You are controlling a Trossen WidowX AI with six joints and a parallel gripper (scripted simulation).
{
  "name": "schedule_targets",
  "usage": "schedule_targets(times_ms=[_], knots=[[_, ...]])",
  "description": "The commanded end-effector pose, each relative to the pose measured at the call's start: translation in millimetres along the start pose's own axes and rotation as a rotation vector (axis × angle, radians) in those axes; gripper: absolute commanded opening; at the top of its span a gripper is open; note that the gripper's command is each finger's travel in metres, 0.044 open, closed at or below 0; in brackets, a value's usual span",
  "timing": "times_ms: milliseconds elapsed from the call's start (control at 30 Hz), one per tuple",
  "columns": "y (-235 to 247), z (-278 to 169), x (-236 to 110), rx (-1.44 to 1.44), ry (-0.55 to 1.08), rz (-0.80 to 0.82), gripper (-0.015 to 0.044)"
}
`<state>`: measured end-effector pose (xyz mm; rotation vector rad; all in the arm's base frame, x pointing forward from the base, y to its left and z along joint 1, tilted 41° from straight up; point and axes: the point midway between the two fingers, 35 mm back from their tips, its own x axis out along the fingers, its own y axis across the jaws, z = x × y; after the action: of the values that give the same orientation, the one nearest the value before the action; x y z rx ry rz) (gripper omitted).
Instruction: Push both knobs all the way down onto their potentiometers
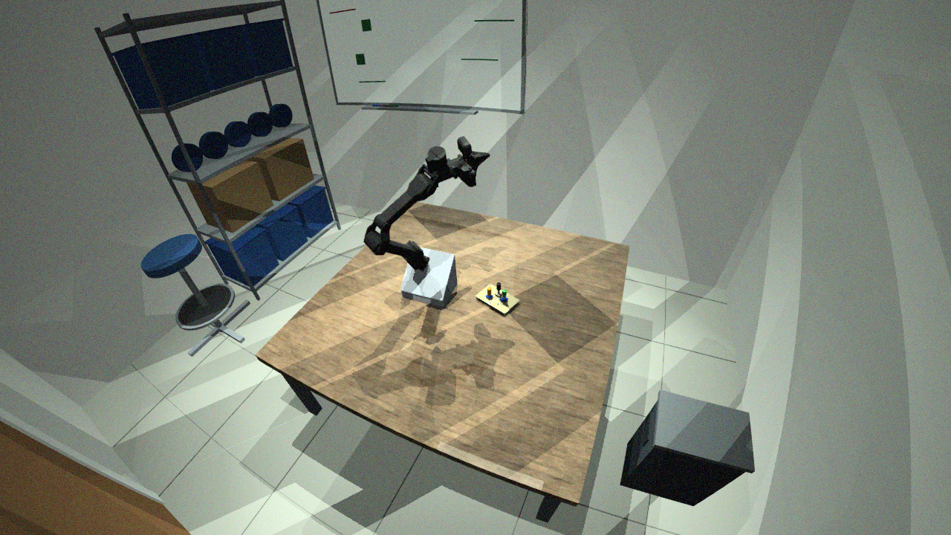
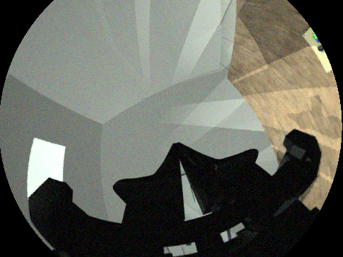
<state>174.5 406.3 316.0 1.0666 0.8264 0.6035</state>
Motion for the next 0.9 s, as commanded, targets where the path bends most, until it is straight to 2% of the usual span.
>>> schedule_targets(times_ms=[0, 433, 867], knots=[[-24.1, 10.0, 13.4, -0.088, -0.034, -0.085, 0.0000], [-105.0, 56.5, 37.8, -0.396, -0.099, -0.394, 0.0000], [-187.1, 101.2, 38.6, -0.672, -0.047, -0.729, 0.0000]])
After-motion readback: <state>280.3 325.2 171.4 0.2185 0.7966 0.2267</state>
